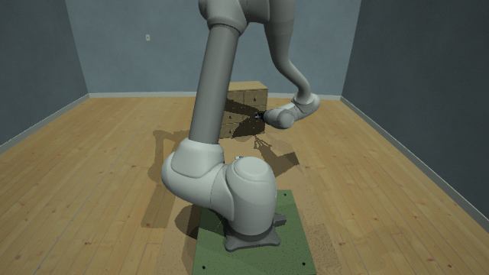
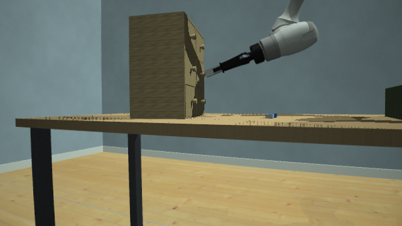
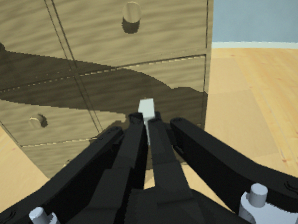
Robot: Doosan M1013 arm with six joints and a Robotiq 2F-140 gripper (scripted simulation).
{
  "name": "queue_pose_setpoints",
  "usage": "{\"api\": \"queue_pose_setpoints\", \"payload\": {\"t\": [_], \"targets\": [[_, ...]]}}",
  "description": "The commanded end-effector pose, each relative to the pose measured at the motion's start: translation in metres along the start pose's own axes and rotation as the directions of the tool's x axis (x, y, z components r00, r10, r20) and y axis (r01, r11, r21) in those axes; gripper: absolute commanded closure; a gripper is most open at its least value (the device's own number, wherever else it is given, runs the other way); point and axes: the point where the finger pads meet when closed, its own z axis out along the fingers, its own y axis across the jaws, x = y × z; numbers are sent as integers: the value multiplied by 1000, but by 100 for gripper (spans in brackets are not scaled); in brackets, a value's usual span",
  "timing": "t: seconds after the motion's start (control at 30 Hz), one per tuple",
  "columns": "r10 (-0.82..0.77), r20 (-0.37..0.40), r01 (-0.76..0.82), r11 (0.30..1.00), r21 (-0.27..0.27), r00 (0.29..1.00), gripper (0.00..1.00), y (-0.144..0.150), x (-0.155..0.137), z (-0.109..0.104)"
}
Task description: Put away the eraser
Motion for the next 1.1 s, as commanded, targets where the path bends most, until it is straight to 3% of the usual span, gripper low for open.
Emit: {"api": "queue_pose_setpoints", "payload": {"t": [0.0, 0.47, 0.83, 1.07], "targets": [[0, 0, 0, 1000, 0, 1000, 100, 0, 0, -1], [0, 0, 0, 1000, 0, 1000, 100, 0, -16, -44], [0, 0, 0, 1000, 0, 1000, 100, 0, -17, -55], [0, 0, 0, 1000, 0, 1000, 100, 0, -16, -90]]}}
